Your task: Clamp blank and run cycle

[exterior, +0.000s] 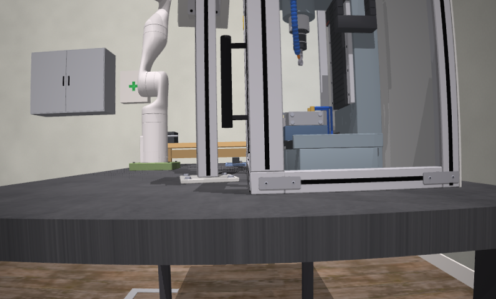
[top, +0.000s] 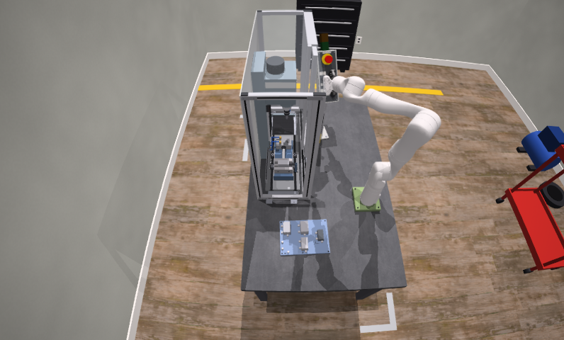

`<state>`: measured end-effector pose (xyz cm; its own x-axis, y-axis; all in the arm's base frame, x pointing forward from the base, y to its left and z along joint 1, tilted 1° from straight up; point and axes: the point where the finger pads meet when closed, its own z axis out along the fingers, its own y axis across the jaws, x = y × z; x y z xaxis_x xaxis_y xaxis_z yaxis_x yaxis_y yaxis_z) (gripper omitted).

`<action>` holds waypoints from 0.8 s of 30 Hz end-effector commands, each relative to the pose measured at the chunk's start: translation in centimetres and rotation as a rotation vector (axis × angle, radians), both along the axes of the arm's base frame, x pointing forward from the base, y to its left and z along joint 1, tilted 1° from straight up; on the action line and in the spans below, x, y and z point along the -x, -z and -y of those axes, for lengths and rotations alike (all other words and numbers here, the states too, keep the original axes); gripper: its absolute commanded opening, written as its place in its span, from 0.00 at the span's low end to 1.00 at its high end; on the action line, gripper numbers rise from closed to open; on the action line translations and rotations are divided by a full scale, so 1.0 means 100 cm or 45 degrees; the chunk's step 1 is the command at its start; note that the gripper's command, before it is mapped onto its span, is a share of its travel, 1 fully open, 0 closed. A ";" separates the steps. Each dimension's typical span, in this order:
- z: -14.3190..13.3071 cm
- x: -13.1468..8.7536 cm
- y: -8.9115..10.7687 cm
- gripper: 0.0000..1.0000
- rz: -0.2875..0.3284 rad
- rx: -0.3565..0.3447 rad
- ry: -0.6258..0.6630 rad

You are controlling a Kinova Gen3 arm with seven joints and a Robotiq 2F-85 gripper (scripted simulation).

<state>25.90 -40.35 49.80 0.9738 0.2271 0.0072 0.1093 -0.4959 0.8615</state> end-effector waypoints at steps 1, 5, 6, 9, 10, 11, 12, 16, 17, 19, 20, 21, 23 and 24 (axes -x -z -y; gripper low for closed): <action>0.000 0.000 -0.001 0.10 0.001 0.002 0.001; 0.000 0.000 -0.001 0.10 0.001 0.002 0.001; 0.000 0.000 -0.001 0.10 0.001 0.002 0.001; 0.003 -0.001 0.001 0.10 0.001 0.002 0.001; 0.004 -0.001 0.002 0.10 0.001 0.002 0.001; 0.006 -0.001 0.003 0.10 0.001 0.002 0.001; 0.007 -0.002 0.003 0.10 0.001 0.002 0.001; 0.007 -0.002 0.003 0.10 0.001 0.002 0.001; 0.007 -0.002 0.003 0.10 0.001 0.002 0.001; 0.007 -0.002 0.003 0.10 0.001 0.002 0.001; 0.007 -0.002 0.003 0.10 0.001 0.002 0.001; 0.007 -0.002 0.003 0.10 0.001 0.002 0.001; 0.007 -0.002 0.003 0.10 0.001 0.002 0.001; 0.007 -0.002 0.003 0.10 0.001 0.002 0.001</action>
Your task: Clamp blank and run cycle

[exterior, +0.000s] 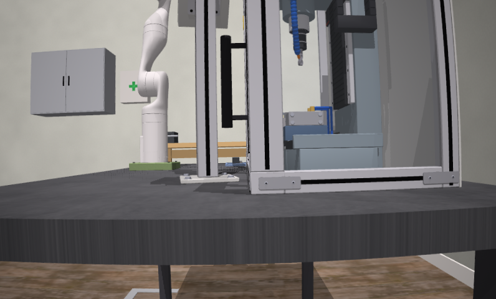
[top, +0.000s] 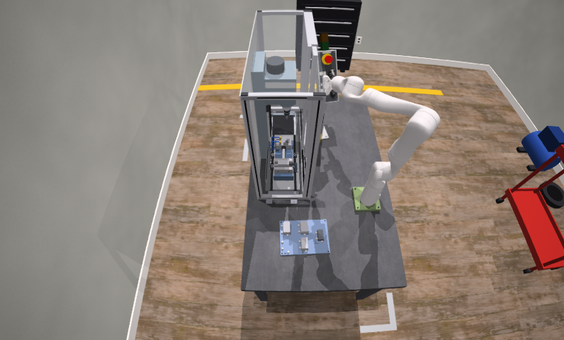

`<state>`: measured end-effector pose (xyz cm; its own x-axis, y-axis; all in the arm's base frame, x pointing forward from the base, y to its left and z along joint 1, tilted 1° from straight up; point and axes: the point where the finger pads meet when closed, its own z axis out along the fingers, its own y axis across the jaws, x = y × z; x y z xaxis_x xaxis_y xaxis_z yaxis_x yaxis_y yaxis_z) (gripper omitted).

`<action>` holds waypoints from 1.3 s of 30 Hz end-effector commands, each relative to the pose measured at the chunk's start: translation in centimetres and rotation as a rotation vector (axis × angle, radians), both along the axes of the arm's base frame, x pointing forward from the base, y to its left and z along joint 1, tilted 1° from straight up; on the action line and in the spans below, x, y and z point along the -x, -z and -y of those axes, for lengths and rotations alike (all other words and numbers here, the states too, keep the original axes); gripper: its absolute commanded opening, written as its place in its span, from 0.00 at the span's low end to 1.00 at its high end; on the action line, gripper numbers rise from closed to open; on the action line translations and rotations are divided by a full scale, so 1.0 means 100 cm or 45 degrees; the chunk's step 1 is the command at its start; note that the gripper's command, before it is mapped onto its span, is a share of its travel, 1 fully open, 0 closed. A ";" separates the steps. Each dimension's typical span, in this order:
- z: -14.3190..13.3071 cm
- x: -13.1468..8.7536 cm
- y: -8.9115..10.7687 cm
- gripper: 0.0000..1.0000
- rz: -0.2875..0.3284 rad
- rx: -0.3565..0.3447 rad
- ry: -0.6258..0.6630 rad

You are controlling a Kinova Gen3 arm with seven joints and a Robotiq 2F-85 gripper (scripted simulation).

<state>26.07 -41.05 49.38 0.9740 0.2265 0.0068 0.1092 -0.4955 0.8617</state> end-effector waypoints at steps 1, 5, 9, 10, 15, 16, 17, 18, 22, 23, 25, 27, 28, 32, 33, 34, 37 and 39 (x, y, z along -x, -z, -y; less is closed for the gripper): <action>0.001 0.000 0.000 0.10 0.001 0.002 0.000; 0.007 -0.002 0.003 0.10 0.001 0.002 0.000; 0.007 -0.002 0.003 0.10 0.001 0.002 0.000; 0.007 -0.002 0.003 0.10 0.001 0.002 0.000; 0.007 -0.002 0.003 0.10 0.001 0.002 0.000; 0.007 -0.002 0.003 0.10 0.001 0.002 0.000; 0.007 -0.002 0.003 0.10 0.001 0.002 0.000; 0.007 -0.002 0.004 0.10 0.001 0.002 0.000; 0.010 -0.003 0.005 0.10 0.001 0.002 0.000; 0.010 -0.003 0.005 0.10 0.001 0.002 0.000; 0.010 -0.003 0.005 0.10 0.001 0.002 0.000; 0.010 -0.003 0.005 0.10 0.001 0.002 0.000; 0.010 -0.003 0.005 0.10 0.001 0.002 0.000; 0.010 -0.003 0.005 0.10 0.001 0.002 0.000; 0.010 -0.003 0.005 0.10 0.001 0.002 0.000; 0.010 -0.003 0.005 0.10 0.001 0.002 0.000; 0.012 -0.003 0.007 0.10 0.001 0.002 0.000; 0.013 -0.003 0.007 0.10 0.001 0.002 0.000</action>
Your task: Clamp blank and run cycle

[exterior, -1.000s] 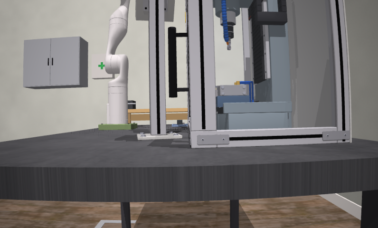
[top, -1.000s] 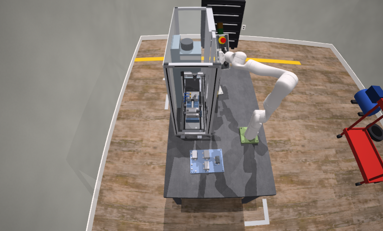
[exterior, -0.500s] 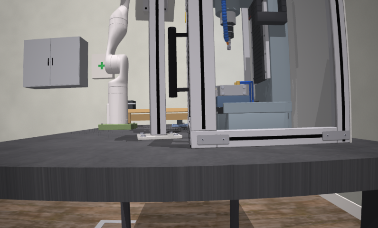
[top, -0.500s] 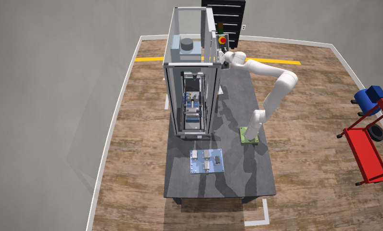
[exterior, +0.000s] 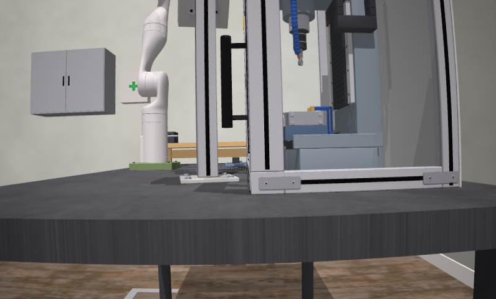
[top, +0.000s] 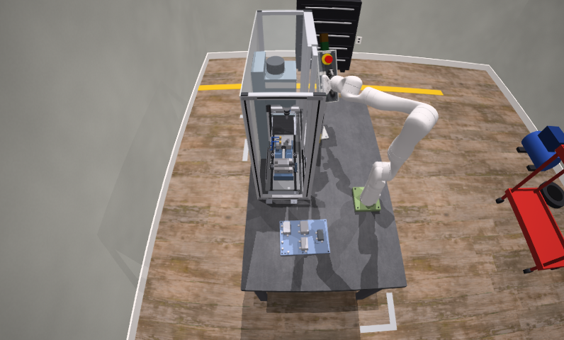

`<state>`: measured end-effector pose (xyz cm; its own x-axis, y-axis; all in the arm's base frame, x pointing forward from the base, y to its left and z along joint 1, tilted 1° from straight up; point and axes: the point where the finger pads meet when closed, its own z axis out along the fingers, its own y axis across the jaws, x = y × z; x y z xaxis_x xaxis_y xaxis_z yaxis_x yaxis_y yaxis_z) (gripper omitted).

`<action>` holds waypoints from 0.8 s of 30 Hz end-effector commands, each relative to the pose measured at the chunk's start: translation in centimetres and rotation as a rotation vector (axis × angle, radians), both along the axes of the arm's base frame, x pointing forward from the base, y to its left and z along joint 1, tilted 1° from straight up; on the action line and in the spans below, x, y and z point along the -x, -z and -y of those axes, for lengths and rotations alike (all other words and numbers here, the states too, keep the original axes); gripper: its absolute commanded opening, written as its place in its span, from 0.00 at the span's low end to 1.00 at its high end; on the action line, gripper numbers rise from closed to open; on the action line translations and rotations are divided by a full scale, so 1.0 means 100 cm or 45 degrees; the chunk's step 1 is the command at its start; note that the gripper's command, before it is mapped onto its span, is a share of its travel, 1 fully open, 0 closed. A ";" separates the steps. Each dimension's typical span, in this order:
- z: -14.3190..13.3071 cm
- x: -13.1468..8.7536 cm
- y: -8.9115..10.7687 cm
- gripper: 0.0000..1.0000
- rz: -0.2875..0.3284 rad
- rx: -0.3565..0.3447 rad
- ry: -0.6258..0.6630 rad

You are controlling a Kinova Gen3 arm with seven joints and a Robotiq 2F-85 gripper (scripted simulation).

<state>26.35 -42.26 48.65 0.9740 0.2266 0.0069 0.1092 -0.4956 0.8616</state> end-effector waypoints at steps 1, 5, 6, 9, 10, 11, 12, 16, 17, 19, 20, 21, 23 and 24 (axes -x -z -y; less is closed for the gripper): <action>0.001 0.000 0.000 0.10 0.001 0.002 0.000; 0.001 0.000 0.000 0.10 0.001 0.002 0.000; 0.001 0.000 0.000 0.10 0.001 0.002 0.000; 0.001 0.000 0.000 0.10 0.001 0.002 0.000; 0.001 0.000 0.000 0.10 0.001 0.002 0.000; 0.001 0.000 0.000 0.10 0.001 0.002 0.000; 0.001 0.000 0.000 0.10 0.001 0.002 0.000; 0.004 -0.001 0.002 0.10 0.001 0.002 0.000; 0.005 -0.001 0.002 0.10 0.001 0.002 0.000; 0.005 -0.001 0.002 0.10 0.001 0.002 0.000; 0.005 -0.001 0.002 0.10 0.001 0.002 0.000; 0.005 -0.001 0.002 0.10 0.001 0.002 0.000; 0.005 -0.001 0.002 0.10 0.001 0.002 0.000; 0.005 -0.001 0.002 0.10 0.001 0.002 0.000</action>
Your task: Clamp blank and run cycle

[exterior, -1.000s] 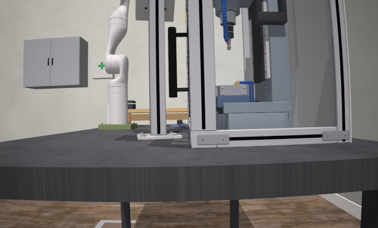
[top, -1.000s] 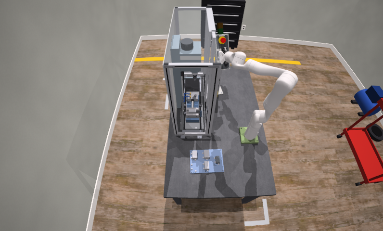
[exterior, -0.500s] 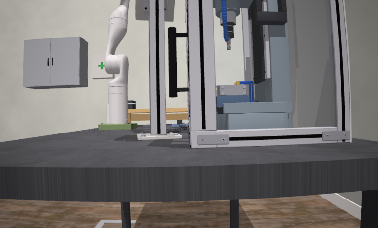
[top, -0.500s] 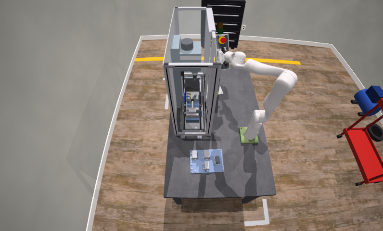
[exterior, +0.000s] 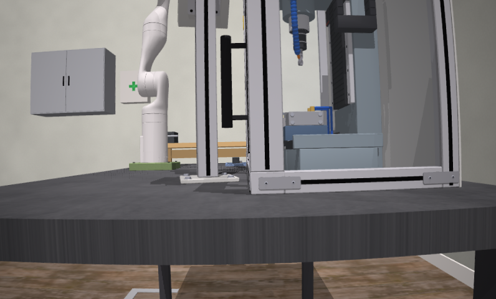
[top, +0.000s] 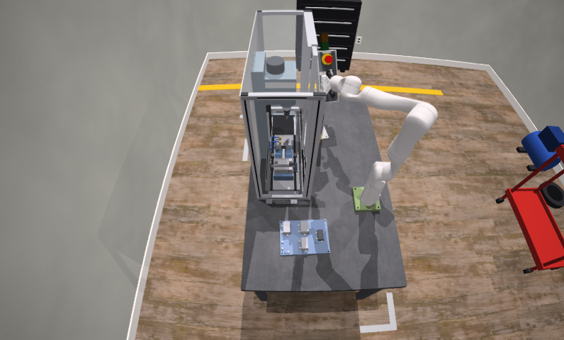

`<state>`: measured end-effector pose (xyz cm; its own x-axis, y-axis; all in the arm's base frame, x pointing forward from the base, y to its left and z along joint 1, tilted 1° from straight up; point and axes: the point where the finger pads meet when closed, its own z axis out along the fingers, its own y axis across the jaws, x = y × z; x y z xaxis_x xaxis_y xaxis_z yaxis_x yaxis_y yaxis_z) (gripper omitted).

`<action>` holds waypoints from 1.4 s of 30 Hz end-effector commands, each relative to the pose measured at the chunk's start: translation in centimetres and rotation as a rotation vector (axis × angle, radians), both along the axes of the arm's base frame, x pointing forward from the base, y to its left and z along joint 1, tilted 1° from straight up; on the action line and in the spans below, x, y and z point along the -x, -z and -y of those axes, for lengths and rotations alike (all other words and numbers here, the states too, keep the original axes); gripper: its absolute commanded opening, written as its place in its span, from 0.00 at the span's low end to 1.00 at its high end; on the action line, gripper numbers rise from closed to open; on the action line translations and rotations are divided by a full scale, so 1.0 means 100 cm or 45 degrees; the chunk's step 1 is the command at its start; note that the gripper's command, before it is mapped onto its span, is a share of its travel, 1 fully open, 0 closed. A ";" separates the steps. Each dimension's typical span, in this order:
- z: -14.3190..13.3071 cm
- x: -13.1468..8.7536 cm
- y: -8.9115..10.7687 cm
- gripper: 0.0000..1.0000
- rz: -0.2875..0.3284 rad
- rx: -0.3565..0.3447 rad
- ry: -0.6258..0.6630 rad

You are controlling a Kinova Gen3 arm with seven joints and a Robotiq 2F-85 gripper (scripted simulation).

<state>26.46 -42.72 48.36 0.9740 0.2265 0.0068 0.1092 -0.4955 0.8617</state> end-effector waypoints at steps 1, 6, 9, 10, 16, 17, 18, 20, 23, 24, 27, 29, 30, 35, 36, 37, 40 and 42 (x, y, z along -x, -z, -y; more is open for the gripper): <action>0.000 0.000 -0.001 0.10 0.001 0.002 0.000; 0.001 0.000 0.000 0.10 0.001 0.002 0.000; 0.003 -0.001 0.001 0.10 0.001 0.002 0.000; 0.003 -0.001 0.001 0.10 0.001 0.002 0.000; 0.003 -0.001 0.001 0.10 0.001 0.002 0.000; 0.003 -0.001 0.001 0.10 0.001 0.002 0.000; 0.003 -0.001 0.001 0.10 0.001 0.002 0.000; 0.003 -0.001 0.001 0.10 0.001 0.002 0.000; 0.004 -0.001 0.002 0.10 0.001 0.002 0.000; 0.005 -0.001 0.002 0.10 0.001 0.002 0.000; 0.007 -0.002 0.003 0.10 0.001 0.002 0.000; 0.007 -0.002 0.003 0.10 0.001 0.002 0.000; 0.007 -0.002 0.003 0.10 0.001 0.002 0.000; 0.007 -0.002 0.003 0.10 0.001 0.002 0.000; 0.007 -0.002 0.003 0.10 0.001 0.002 0.000; 0.007 -0.002 0.003 0.10 0.001 0.002 0.000; 0.007 -0.002 0.004 0.10 0.001 0.002 0.000; 0.009 -0.002 0.005 0.10 0.001 0.002 0.000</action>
